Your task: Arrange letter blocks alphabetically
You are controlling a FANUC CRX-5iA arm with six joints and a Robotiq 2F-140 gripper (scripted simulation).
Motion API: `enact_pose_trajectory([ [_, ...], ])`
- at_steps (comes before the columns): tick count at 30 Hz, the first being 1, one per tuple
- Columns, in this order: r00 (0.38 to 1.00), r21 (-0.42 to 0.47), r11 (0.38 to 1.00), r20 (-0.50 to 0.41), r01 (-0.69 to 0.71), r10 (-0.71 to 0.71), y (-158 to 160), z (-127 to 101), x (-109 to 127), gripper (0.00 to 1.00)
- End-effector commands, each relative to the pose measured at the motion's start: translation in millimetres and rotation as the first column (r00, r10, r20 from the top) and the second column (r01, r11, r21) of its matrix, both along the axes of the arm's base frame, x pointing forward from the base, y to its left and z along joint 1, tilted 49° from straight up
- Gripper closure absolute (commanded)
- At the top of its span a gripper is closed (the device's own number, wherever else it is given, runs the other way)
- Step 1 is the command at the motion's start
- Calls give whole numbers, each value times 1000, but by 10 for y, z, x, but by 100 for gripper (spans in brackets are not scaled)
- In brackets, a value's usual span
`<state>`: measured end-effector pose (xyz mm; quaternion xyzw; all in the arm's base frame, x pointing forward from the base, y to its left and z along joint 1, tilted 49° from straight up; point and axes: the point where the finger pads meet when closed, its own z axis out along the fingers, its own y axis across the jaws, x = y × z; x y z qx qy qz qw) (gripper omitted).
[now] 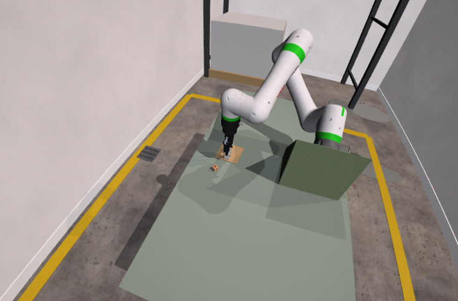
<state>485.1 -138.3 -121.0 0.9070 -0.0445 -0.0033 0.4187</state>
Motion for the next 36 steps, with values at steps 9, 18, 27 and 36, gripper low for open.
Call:
enact_pose_trajectory([
  [9,1000,0,1000,0,0,0,2,0,1,78],
  [18,1000,0,1000,0,0,0,2,0,1,75],
  [27,1000,0,1000,0,0,0,38,30,3,75],
  [36,1000,0,1000,0,0,0,241,204,15,75],
])
